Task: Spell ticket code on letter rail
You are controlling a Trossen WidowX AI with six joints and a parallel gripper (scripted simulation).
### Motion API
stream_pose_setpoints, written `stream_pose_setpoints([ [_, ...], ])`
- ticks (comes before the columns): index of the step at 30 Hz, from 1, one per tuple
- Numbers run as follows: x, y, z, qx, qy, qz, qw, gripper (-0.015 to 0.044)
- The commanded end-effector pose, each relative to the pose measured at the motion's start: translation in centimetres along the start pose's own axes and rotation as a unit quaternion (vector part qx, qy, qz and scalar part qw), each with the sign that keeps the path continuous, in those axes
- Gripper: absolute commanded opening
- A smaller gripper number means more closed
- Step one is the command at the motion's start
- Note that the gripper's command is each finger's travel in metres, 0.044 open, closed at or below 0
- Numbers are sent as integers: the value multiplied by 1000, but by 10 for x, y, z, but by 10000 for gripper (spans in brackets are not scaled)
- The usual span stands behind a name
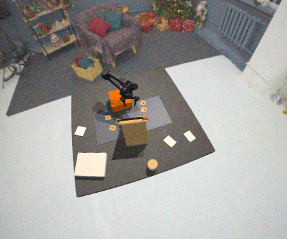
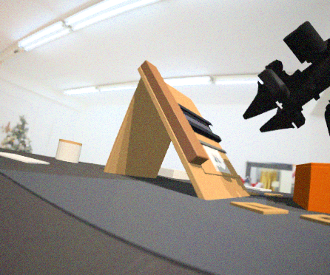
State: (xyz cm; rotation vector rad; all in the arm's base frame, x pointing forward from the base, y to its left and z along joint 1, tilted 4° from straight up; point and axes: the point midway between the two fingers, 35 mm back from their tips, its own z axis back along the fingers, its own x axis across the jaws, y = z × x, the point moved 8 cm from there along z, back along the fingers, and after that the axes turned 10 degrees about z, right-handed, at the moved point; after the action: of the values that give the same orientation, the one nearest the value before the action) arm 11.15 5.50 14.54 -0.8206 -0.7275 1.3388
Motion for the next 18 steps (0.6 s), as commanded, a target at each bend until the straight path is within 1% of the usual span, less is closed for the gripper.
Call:
stream_pose_setpoints([
  [1, -5, 9, -4, 9, 15, 32, 999, 440],
  [14, -5, 9, -4, 9, 15, 32, 999, 440],
  [16, -5, 4, -3, 20, 12, 56, 998, 440],
  [18, -5, -10, 0, 47, -1, 120, 992, 440],
])
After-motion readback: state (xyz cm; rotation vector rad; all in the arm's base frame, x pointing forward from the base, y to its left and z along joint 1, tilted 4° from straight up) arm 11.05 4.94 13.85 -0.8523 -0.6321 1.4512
